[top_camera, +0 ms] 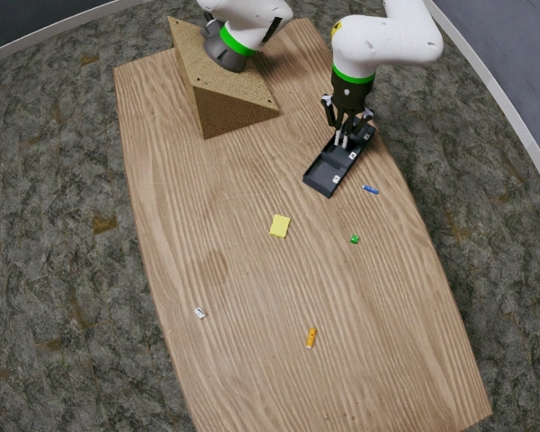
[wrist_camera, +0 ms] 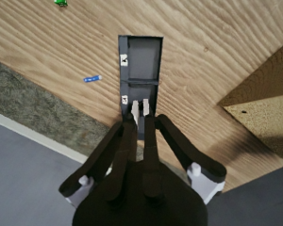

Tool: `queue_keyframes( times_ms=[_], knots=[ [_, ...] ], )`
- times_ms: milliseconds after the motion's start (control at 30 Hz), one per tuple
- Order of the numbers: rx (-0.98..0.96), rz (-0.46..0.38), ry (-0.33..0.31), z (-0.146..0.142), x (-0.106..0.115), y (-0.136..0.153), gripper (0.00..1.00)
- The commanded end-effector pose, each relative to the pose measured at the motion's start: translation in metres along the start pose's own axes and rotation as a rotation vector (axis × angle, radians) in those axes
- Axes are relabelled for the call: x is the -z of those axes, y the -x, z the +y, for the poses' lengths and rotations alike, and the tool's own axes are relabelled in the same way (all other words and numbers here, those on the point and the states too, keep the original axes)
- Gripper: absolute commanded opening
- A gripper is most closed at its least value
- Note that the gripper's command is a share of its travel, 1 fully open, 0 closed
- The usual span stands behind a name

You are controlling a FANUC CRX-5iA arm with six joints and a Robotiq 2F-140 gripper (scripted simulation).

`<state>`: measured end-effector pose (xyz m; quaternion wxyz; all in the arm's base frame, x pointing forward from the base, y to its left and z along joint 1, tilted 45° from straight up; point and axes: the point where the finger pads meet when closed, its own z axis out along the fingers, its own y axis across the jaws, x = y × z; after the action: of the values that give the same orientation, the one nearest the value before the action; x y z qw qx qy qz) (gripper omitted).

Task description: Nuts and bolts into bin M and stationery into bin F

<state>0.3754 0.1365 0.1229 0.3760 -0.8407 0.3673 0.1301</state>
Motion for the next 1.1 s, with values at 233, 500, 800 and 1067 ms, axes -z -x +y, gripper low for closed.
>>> queue_keyframes(
  times_ms=[233,500,800,1067],
  knots=[
    [-0.240,0.019,0.027,0.000,0.000,0.000,0.16],
    [-0.240,0.019,0.027,-0.001,0.000,0.000,0.16],
    [-0.240,0.019,0.027,-0.001,-0.006,0.000,0.16],
    [-0.240,0.019,0.027,0.000,-0.018,0.000,0.16]
  ],
)
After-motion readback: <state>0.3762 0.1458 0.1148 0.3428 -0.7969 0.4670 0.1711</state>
